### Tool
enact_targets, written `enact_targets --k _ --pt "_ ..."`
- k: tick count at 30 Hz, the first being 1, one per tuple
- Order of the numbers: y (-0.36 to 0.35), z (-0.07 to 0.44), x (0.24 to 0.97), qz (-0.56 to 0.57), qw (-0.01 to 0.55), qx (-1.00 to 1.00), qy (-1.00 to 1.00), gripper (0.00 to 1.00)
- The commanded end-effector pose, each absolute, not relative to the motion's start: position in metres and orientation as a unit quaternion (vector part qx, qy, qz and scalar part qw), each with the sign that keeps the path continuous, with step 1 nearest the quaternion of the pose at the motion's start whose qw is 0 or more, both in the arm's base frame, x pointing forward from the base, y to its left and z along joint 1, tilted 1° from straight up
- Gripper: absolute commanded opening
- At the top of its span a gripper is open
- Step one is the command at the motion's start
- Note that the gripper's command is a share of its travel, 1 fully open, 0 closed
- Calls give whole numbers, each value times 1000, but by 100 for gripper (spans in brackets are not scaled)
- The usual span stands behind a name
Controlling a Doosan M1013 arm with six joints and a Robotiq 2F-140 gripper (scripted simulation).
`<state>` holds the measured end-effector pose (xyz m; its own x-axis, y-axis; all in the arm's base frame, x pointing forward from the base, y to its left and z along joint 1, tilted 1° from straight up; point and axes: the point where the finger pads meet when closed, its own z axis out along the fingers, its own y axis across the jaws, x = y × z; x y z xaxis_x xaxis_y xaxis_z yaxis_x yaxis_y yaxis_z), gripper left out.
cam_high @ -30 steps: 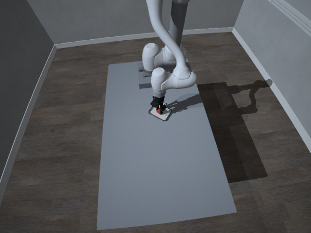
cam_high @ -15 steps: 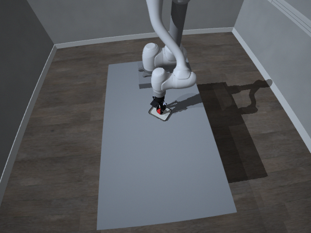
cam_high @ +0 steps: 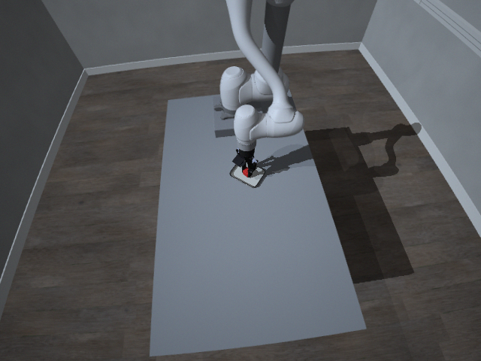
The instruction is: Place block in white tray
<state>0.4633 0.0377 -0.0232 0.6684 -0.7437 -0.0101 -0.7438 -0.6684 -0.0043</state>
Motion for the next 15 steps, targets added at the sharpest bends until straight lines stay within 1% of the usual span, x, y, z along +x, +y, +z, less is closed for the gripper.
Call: enact_targets --k 1,15 --pt "39 -25 461 5 3 -913 407 10" --pt "39 -28 461 5 3 -913 407 10"
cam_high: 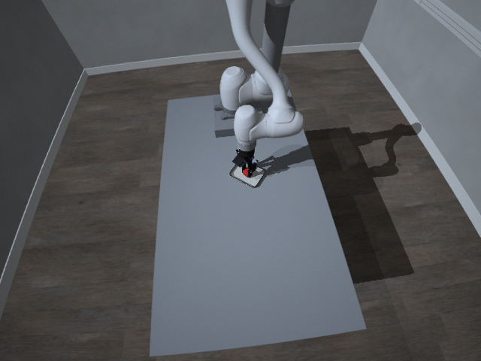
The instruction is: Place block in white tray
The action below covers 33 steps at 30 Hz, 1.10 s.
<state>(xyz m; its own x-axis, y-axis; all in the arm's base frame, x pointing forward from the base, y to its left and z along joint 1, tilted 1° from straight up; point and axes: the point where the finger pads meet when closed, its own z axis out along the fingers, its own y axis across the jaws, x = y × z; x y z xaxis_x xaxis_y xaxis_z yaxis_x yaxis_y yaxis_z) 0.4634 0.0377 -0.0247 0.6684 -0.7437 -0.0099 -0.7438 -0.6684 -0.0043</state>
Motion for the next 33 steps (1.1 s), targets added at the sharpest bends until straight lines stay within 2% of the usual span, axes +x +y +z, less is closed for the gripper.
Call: enact_targets --k 1,20,21,33 --pt "39 -28 461 5 3 -913 407 10" --pt "39 -28 461 5 3 -913 407 10" --pt "39 -28 461 5 3 -913 407 42" --pt "39 -28 461 5 3 -913 407 42"
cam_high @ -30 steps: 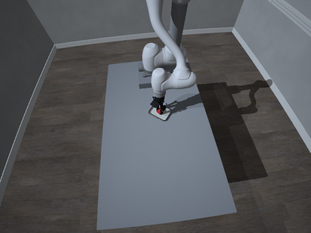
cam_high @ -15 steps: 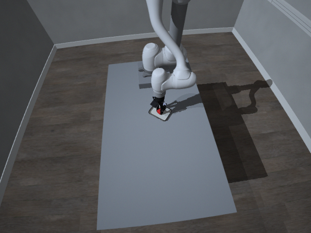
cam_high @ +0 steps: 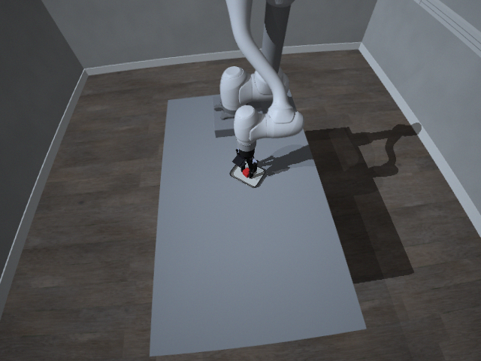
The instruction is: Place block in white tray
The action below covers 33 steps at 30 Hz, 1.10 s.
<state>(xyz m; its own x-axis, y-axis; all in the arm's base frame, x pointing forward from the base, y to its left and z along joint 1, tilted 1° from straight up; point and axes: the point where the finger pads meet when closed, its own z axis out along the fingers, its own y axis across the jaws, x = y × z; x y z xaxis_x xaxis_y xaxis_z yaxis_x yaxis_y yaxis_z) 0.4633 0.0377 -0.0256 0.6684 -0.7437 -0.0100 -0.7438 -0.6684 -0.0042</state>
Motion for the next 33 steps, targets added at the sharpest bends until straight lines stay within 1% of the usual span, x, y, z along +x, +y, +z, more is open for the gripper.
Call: enact_targets --k 1,25,33 --pt "39 -28 461 5 3 -913 407 42" --pt "39 -28 461 5 3 -913 407 42" --pt "39 -16 465 3 4 -913 407 42"
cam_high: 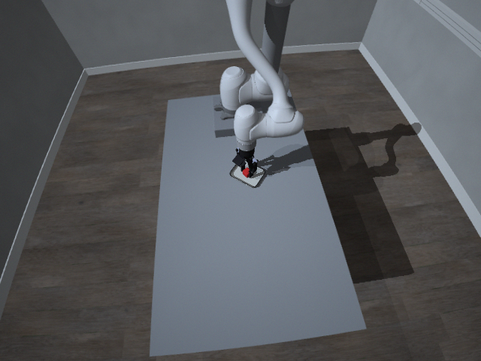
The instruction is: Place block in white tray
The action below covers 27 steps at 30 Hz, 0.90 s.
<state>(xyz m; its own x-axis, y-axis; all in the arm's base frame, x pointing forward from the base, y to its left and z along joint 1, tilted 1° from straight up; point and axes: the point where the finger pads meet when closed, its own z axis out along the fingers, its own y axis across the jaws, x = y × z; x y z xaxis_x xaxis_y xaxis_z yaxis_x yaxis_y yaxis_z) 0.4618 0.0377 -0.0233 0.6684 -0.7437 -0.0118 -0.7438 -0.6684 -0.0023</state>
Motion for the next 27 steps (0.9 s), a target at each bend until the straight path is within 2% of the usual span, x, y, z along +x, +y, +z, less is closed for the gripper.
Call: enact_targets --k 1,27 --pt "39 -14 465 3 4 -913 407 42" --pt "37 39 465 2 3 -913 407 42"
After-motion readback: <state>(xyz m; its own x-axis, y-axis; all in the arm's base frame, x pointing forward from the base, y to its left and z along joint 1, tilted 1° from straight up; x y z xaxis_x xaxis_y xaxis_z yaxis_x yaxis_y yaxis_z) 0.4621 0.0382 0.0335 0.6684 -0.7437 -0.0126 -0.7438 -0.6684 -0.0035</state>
